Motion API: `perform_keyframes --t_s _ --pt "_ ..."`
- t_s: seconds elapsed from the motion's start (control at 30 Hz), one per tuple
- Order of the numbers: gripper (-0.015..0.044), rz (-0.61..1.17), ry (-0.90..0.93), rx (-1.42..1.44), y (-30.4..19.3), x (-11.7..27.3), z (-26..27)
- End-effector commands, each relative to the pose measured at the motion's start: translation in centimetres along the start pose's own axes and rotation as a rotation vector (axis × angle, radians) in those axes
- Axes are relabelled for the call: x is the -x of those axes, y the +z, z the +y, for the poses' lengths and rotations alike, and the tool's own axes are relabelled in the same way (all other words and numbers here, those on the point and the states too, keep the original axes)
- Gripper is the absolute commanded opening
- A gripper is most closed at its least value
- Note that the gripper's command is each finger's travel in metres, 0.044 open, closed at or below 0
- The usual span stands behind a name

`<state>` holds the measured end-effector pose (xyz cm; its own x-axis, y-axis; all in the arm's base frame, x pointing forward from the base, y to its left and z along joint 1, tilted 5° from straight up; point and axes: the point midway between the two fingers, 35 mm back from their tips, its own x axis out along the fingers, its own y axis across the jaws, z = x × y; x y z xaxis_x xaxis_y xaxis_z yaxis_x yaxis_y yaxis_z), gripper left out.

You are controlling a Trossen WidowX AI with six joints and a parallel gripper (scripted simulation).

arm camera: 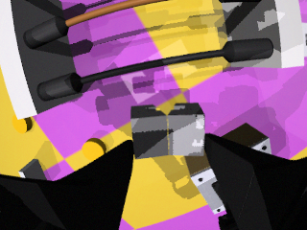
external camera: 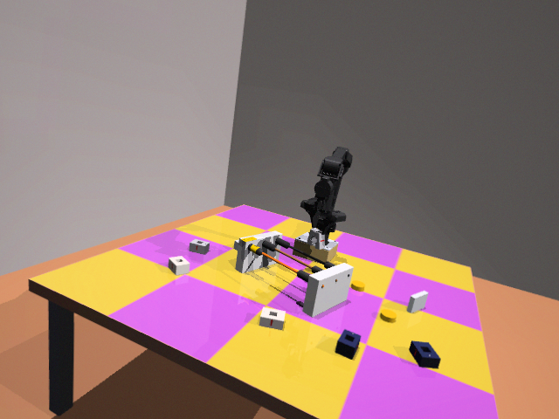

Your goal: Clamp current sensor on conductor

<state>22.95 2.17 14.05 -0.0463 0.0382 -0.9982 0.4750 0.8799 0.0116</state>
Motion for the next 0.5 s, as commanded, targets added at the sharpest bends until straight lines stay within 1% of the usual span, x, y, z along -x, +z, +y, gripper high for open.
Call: perform_keyframes --t_s 0.0,0.47 --pt "0.0000 0.002 0.004 0.031 0.2 0.6 0.1" --pt "0.0000 -0.004 0.004 0.447 5.2 1.8 1.5"
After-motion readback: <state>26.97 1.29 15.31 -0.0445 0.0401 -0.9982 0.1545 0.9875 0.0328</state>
